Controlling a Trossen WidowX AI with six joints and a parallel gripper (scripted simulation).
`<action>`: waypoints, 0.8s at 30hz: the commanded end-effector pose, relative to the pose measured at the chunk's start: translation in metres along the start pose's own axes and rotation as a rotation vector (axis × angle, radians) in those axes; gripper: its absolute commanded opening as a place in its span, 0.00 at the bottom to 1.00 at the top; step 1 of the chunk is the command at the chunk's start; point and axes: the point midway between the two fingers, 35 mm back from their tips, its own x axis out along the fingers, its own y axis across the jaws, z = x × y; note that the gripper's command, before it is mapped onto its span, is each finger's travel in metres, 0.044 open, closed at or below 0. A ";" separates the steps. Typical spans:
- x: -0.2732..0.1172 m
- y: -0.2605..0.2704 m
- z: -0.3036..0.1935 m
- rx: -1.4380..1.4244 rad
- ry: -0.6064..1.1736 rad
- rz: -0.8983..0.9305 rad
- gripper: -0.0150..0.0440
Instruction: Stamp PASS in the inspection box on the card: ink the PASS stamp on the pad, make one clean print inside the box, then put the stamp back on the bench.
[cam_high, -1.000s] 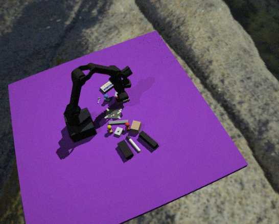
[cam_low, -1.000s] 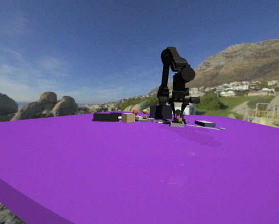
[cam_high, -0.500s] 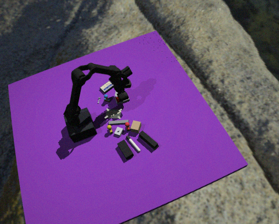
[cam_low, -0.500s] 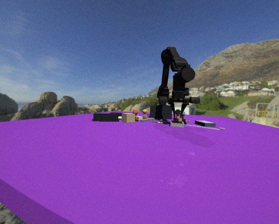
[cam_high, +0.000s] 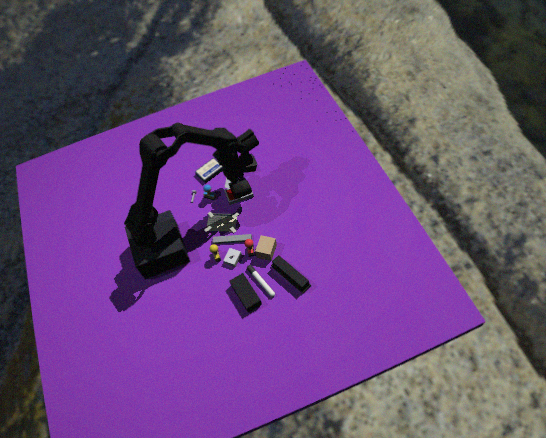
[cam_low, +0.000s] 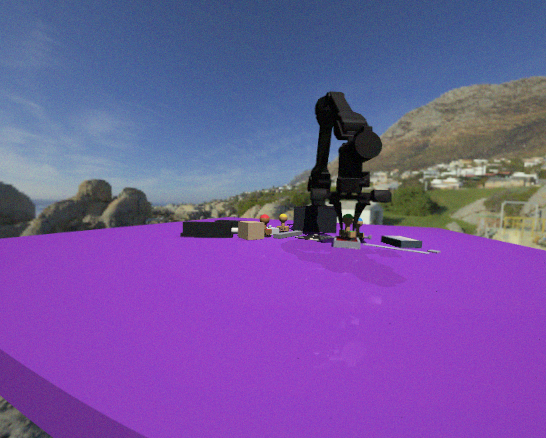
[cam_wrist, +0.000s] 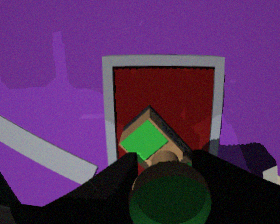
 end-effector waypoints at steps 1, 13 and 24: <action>0.003 0.000 0.001 -0.001 -0.003 -0.002 0.25; -0.003 0.000 0.001 -0.001 -0.003 -0.002 0.25; -0.008 0.000 0.001 -0.001 -0.003 -0.002 0.25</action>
